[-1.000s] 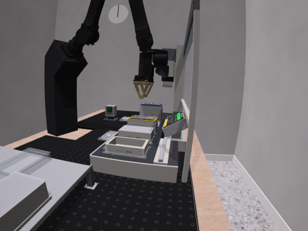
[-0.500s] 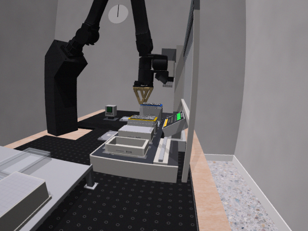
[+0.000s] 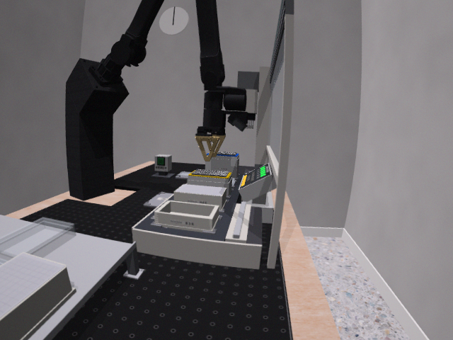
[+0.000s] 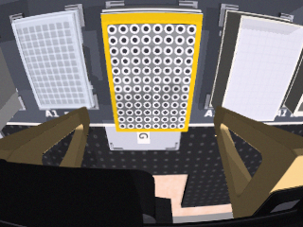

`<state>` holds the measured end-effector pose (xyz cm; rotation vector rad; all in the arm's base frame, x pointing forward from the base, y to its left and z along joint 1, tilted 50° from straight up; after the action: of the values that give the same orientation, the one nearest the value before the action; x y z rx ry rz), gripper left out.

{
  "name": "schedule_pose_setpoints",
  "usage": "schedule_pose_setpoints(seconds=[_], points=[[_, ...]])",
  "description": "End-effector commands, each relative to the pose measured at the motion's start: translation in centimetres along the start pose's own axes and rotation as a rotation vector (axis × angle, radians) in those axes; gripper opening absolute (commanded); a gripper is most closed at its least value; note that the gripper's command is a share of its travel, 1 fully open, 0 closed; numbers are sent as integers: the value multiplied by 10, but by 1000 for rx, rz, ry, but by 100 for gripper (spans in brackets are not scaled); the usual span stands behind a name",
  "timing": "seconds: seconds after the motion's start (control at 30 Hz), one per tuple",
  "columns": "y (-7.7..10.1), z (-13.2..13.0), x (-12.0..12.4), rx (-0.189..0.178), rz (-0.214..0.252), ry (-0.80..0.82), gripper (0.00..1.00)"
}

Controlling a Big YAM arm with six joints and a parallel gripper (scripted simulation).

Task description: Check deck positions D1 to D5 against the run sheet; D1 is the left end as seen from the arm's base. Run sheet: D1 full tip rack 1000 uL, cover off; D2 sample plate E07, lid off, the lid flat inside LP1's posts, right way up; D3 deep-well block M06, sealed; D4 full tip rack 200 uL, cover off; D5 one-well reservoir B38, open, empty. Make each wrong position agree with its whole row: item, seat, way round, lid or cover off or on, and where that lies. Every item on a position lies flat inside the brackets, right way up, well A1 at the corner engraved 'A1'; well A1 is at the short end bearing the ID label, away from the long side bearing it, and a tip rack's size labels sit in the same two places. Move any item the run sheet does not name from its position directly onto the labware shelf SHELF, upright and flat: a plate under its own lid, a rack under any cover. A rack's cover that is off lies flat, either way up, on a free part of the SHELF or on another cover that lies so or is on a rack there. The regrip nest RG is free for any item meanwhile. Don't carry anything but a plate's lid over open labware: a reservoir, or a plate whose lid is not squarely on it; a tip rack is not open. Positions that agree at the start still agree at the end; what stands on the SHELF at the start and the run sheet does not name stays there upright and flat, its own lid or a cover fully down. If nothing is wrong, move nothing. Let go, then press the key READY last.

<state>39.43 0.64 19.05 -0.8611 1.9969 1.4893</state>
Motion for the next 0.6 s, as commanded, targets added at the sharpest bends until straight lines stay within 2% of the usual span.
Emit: schedule_pose_setpoints(seconds=[0.0, 0.07, 0.2, 0.57], points=[[-4, -5, -8, 10, -24, -5, 100], [-4, 2, -8, -2, -28, 2, 100], [-13, -5, -7, 9, -23, -4, 100], [-30, -5, -6, 9, -21, -4, 100]])
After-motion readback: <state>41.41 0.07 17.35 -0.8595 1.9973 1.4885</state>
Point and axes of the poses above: the point where the finger pads meet when closed, its own y axis back along the fingers, its own z axis across the jaws, x = y × z, the point moved 10 cm from there along y, back along the fingers, and after that the axes turned 5 degrees about y, right-handed, at the moved point
